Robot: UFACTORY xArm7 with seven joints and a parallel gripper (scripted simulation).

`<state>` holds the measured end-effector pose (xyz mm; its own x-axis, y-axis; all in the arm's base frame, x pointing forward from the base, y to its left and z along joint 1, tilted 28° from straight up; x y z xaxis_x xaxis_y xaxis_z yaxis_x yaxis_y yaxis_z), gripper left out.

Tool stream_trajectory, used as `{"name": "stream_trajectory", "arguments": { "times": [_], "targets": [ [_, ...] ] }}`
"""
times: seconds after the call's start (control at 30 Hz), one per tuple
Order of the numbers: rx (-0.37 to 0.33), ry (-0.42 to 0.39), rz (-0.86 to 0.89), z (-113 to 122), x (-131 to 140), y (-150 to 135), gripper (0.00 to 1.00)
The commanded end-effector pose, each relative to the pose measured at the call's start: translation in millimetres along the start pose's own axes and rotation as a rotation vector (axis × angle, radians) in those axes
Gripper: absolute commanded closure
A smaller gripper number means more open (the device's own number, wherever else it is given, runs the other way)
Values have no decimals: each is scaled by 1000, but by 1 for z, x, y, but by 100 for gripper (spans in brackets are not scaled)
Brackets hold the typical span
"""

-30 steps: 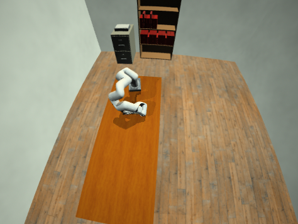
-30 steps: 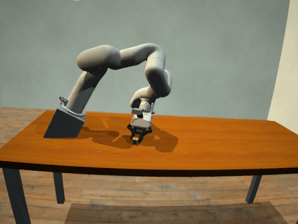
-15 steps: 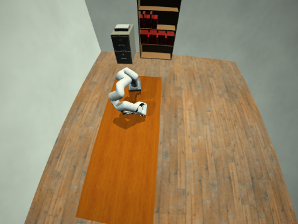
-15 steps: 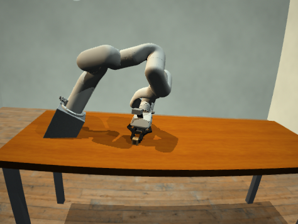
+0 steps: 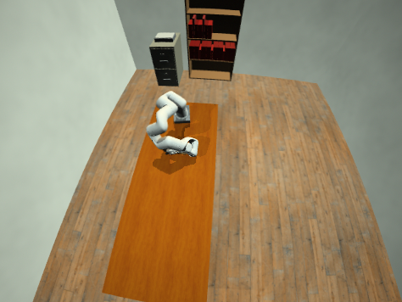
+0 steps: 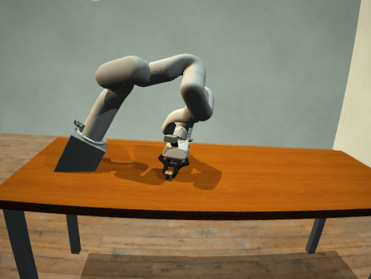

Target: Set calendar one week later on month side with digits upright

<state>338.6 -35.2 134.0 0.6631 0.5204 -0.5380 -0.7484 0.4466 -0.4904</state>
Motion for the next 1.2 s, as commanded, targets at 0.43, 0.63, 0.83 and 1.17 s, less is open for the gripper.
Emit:
{"name": "stream_trajectory", "arguments": {
  "times": [0.43, 0.63, 0.83, 1.17],
  "targets": [
    [-1, -1, -1, 16, -22, -3, 73],
    [-1, -1, -1, 31, -43, -6, 73],
    [-1, -1, -1, 39, -55, -8, 73],
    [-1, -1, -1, 41, -57, -8, 73]
  ]
}}
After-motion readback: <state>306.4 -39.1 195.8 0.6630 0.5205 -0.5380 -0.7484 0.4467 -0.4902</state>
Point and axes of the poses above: the point where the finger pads meet when closed, its own z axis back along the fingers, its own y axis across the jaws, x = y × z, the point moved 10 cm from there along z, back along the fingers, and after that the axes turned 8 degrees about -z, right-handed, at the moved point
